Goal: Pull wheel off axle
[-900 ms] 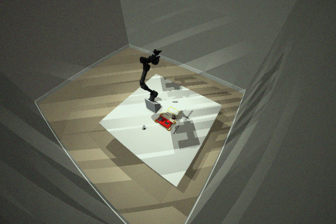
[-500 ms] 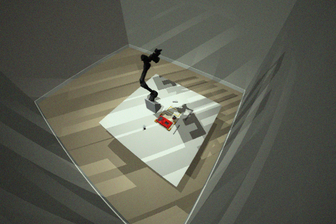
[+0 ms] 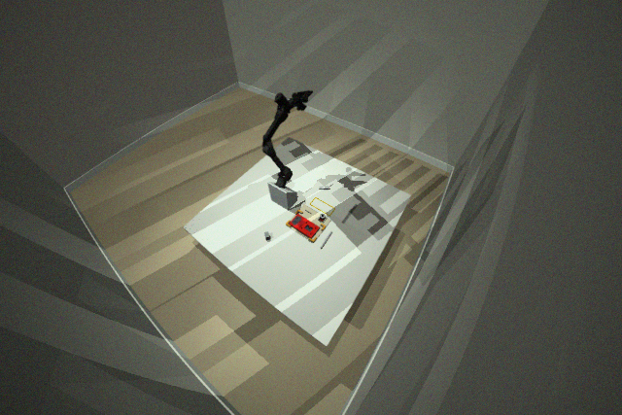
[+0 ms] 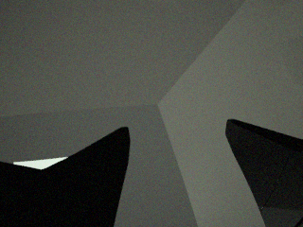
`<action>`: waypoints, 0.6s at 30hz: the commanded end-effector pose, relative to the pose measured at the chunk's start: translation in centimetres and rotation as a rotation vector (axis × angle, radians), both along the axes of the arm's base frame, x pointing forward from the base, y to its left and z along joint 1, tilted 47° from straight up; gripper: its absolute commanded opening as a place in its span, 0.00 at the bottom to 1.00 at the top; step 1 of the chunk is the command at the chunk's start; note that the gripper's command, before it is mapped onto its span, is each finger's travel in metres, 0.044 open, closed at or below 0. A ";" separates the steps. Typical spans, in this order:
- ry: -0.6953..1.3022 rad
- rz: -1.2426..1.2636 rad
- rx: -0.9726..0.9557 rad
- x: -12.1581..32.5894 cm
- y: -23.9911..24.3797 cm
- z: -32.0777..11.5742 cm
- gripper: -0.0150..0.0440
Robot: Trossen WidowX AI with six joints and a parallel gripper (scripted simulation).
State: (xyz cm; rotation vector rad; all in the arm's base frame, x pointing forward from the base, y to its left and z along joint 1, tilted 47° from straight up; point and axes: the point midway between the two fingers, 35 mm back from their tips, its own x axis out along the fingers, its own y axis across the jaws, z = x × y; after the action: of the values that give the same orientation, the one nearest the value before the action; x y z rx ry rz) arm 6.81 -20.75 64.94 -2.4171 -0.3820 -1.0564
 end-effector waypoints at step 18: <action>-0.120 -0.263 -0.686 0.8 21.8 2.2 0.76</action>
State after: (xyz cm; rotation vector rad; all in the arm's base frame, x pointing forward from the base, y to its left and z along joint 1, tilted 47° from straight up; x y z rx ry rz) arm 6.72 -2.66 67.64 -2.9702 -0.5000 -1.3232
